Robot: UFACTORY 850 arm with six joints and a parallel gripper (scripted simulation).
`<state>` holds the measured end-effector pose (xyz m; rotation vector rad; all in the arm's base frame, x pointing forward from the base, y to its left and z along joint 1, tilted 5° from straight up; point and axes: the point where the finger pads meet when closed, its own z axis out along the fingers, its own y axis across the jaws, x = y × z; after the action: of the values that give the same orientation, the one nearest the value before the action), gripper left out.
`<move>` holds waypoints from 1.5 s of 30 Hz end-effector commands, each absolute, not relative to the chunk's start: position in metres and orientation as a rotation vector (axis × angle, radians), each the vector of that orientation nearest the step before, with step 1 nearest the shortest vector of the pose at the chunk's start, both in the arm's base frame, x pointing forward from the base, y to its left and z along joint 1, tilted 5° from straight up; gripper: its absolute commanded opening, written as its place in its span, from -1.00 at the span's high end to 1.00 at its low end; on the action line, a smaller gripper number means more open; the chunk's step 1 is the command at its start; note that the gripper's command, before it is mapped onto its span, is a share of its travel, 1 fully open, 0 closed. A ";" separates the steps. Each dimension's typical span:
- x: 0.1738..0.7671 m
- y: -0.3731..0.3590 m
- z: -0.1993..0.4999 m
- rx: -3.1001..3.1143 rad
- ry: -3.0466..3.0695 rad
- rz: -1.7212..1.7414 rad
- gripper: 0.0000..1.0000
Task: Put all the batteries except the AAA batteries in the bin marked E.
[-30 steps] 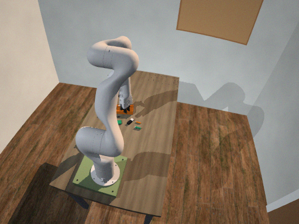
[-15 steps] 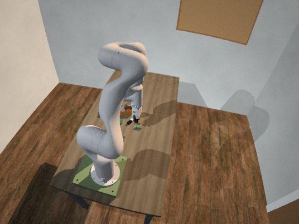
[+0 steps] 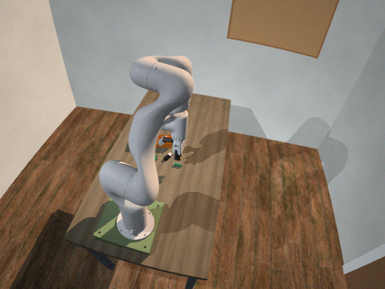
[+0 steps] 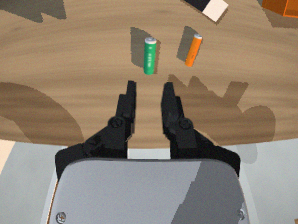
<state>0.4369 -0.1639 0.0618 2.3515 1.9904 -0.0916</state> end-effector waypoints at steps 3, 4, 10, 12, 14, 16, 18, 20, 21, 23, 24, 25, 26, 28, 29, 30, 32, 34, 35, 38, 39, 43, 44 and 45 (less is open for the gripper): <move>0.438 -0.163 0.062 2.351 1.990 -0.090 0.44; 0.438 -0.163 0.062 2.351 1.990 -0.090 0.44; 0.439 -0.162 0.062 2.351 1.990 -0.090 0.44; 0.439 -0.162 0.062 2.351 1.990 -0.090 0.44; 0.439 -0.162 0.062 2.351 1.990 -0.090 0.44; 0.439 -0.162 0.062 2.351 1.990 -0.090 0.44; 0.439 -0.162 0.062 2.351 1.990 -0.090 0.44; 0.439 -0.162 0.062 2.351 1.990 -0.090 0.44; 0.439 -0.162 0.062 2.351 1.990 -0.090 0.44; 0.439 -0.162 0.062 2.351 1.990 -0.090 0.44; 0.439 -0.162 0.062 2.351 1.990 -0.090 0.44; 0.439 -0.162 0.062 2.351 1.990 -0.090 0.44; 0.439 -0.162 0.062 2.351 1.990 -0.090 0.44; 0.439 -0.162 0.062 2.351 1.990 -0.090 0.44; 0.439 -0.162 0.062 2.351 1.990 -0.090 0.44; 0.439 -0.162 0.062 2.351 1.990 -0.090 0.44; 0.439 -0.162 0.062 2.351 1.990 -0.090 0.44; 0.439 -0.162 0.062 2.351 1.990 -0.090 0.44; 0.439 -0.162 0.058 2.351 1.990 -0.090 0.44; 0.439 -0.163 0.046 2.351 1.990 -0.090 0.44; 0.439 -0.163 0.042 2.351 1.990 -0.090 0.44; 0.439 -0.164 0.034 2.351 1.990 -0.090 0.44; 0.439 -0.164 0.030 2.351 1.990 -0.090 0.44; 0.439 -0.165 0.026 2.351 1.990 -0.090 0.44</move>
<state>0.4380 -0.1633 0.0365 2.3539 1.9924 -0.0880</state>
